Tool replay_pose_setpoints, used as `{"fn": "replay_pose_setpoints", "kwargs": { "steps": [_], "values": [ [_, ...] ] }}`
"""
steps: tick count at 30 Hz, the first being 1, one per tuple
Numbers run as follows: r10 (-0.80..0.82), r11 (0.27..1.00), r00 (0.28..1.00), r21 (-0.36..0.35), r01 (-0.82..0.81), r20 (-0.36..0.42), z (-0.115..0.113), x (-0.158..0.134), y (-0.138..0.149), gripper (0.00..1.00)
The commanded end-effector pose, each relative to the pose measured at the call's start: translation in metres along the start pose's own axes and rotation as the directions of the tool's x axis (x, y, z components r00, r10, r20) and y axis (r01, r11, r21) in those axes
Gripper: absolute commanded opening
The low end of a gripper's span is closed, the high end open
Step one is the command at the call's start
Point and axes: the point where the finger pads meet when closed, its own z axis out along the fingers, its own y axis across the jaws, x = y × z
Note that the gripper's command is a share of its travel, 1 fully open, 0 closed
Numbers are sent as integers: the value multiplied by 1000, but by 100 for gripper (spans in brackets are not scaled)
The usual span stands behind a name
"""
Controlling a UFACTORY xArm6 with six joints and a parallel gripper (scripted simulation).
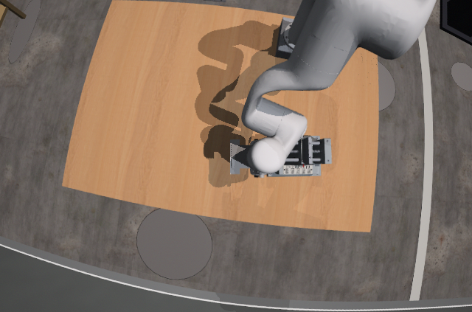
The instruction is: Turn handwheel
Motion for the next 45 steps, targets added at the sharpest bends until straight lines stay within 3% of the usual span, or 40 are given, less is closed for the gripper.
{"fn": "replay_pose_setpoints", "kwargs": {
  "steps": [1, 23, 45],
  "values": [
    [0, 1000, 1000, 2, 0, -1, 2, 0, 2, 6],
    [0, 1000, 1000, 2, 0, -1, 13, 0, 29, 6],
    [0, 1000, 1000, 2, 0, -1, -10, 0, 51, 6]
  ]
}}
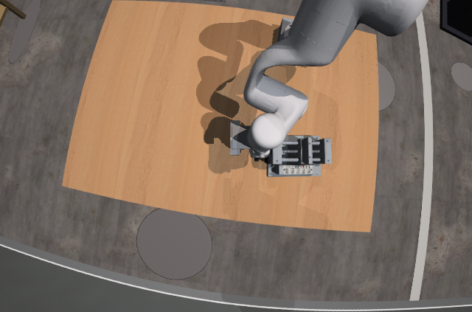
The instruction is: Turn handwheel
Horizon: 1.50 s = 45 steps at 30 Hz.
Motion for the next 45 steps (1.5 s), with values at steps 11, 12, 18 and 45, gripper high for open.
{"fn": "replay_pose_setpoints", "kwargs": {
  "steps": [11, 12, 18, 45],
  "values": [
    [0, 1000, 1000, 1, 0, -1, -24, 0, -2, 6],
    [0, 1000, 1000, 1, 0, -1, -25, 0, -3, 6],
    [0, 1000, 1000, 1, 0, -1, -34, 0, -13, 6],
    [0, 1000, 1000, 1, 0, -1, -22, 0, -51, 6]
  ]
}}
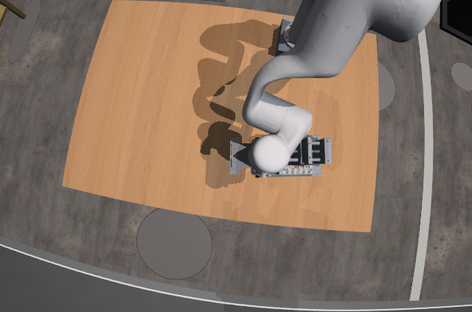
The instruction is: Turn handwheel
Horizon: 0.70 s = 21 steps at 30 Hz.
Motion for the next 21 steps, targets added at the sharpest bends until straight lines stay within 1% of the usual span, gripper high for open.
{"fn": "replay_pose_setpoints", "kwargs": {
  "steps": [1, 7, 9, 11, 21],
  "values": [
    [0, 1000, 1000, -1, 0, 0, 6, 0, -3, 6],
    [0, 1000, 1000, -1, 0, 0, 19, 0, -5, 6],
    [0, 1000, 1000, -1, 0, 0, 19, 0, -5, 6],
    [0, 1000, 1000, -1, 0, 0, 24, 0, -4, 6],
    [0, 1000, 1000, -1, 0, 0, 41, 0, 9, 6]
  ]
}}
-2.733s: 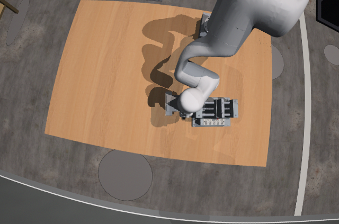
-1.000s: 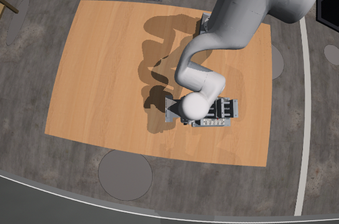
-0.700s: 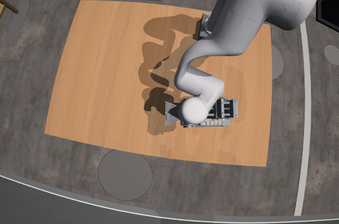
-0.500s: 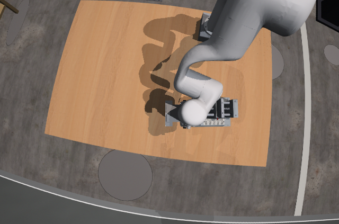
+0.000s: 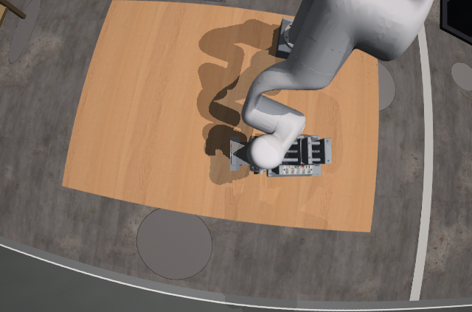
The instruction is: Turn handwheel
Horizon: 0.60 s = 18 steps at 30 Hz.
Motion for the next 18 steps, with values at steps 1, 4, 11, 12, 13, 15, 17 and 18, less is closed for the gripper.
{"fn": "replay_pose_setpoints", "kwargs": {
  "steps": [1, 4, 11, 12, 13, 15, 17, 18],
  "values": [
    [-1, 1000, 1000, 8, 1, -3, 1, 0, 2, 6],
    [-1, 1000, 1000, 8, 1, -3, 2, 0, 6, 6],
    [-1, 1000, 1000, 8, 1, -3, 3, 0, 16, 6],
    [-1, 1000, 1000, 8, 1, -3, 3, 0, 17, 6],
    [-1, 1000, 1000, 8, 1, -3, 3, 0, 19, 6],
    [-1, 1000, 1000, 8, 1, -3, 2, 0, 22, 6],
    [-1, 1000, 1000, 8, 1, -3, 1, 0, 25, 6],
    [-1, 1000, 1000, 8, 1, -3, 0, 0, 27, 6]
  ]
}}
